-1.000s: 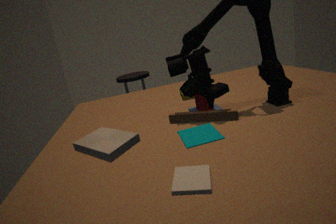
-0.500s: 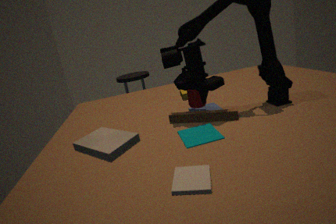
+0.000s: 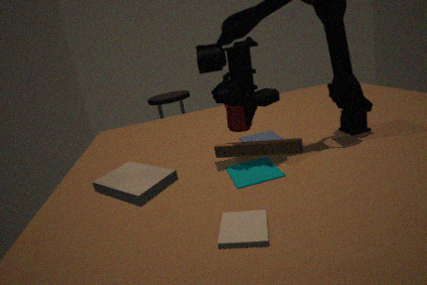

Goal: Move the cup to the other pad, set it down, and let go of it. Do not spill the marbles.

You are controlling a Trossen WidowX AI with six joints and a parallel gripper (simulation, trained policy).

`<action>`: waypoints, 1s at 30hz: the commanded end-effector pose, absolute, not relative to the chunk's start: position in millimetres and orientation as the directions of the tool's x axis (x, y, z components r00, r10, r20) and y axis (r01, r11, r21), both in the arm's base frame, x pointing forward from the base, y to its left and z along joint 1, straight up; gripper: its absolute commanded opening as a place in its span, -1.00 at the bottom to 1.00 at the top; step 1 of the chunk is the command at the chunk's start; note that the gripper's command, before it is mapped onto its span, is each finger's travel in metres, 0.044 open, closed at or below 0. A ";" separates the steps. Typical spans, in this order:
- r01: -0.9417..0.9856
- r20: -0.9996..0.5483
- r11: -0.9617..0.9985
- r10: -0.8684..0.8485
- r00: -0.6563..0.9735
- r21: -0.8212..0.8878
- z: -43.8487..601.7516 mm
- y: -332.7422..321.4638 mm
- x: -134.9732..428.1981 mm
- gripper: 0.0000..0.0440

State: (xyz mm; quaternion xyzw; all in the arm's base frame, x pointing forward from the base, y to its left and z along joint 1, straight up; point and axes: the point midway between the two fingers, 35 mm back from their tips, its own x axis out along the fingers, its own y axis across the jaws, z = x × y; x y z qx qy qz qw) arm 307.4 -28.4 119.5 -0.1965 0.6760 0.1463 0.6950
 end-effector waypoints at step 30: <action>-0.605 -0.986 0.788 -0.009 0.168 -0.110 107.1 85.3 346.9 -1.00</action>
